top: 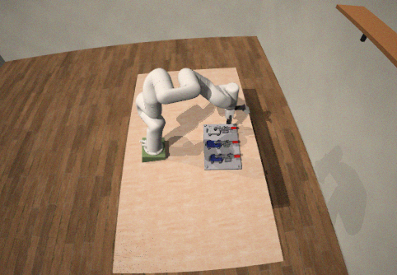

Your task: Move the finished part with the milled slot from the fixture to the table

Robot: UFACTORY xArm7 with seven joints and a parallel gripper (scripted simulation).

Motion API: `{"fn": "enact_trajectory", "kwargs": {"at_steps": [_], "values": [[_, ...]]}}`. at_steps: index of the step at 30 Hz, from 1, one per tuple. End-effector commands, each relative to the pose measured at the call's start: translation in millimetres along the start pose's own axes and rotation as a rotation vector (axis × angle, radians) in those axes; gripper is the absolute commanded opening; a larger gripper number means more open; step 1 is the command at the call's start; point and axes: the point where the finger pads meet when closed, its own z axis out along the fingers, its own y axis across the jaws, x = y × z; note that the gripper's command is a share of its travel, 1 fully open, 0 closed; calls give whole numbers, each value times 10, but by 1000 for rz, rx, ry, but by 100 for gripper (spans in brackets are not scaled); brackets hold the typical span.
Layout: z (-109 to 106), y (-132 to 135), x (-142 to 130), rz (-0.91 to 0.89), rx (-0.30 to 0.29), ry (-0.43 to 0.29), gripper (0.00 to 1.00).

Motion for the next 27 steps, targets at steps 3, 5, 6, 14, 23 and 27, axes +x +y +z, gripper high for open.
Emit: {"fn": "enact_trajectory", "kwargs": {"at_steps": [3,5,6,14,23,27], "values": [[1,-12,257,-1,4,-6,47],[1,-12,329,-1,4,-6,47],[1,-12,356,-1,4,-6,47],[2,-12,421,-1,4,-6,47],[55,-13,421,-1,4,-6,47],[150,-13,420,-1,4,-6,47]]}}
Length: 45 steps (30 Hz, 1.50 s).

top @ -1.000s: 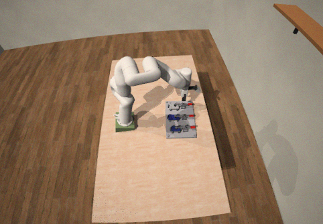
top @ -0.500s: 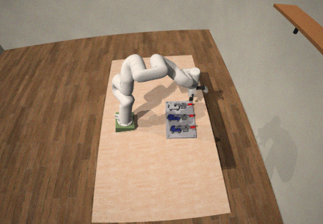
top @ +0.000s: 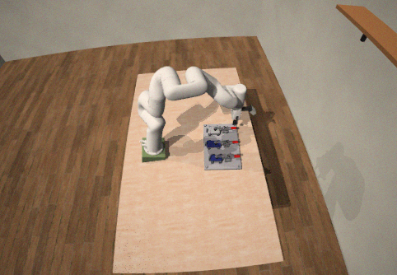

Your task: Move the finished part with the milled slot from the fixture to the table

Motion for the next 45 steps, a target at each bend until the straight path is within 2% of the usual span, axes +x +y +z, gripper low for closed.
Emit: {"fn": "enact_trajectory", "kwargs": {"at_steps": [1,20,45], "values": [[81,-5,14,0,2,4,47],[607,-6,16,0,2,4,47],[662,-6,18,0,2,4,47]]}}
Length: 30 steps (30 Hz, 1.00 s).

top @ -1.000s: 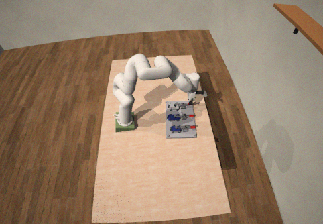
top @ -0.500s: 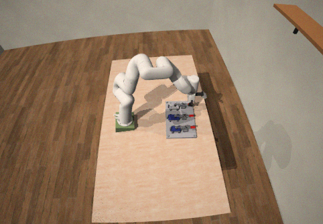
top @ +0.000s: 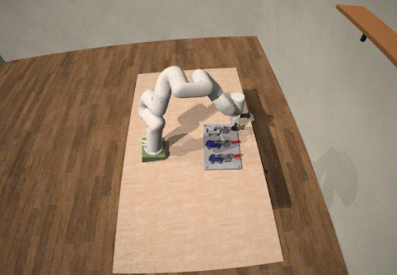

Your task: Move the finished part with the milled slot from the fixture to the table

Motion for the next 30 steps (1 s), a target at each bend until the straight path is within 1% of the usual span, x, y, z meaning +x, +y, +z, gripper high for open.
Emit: {"fn": "enact_trajectory", "kwargs": {"at_steps": [1,11,18,30], "values": [[18,-5,15,0,1,4,47],[206,-9,27,0,1,4,47],[246,-9,29,0,1,4,47],[247,-9,29,0,1,4,47]]}}
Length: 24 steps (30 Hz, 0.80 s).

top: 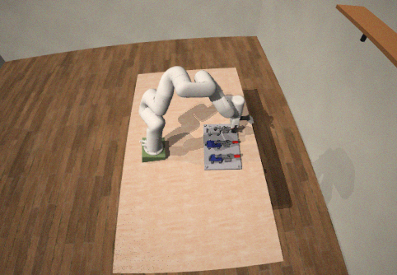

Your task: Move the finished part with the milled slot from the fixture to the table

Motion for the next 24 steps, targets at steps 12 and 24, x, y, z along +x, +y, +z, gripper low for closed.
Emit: {"fn": "enact_trajectory", "kwargs": {"at_steps": [12,24], "values": [[-15,-5,15,0,2,4,0],[-15,-5,15,0,2,4,0]]}}
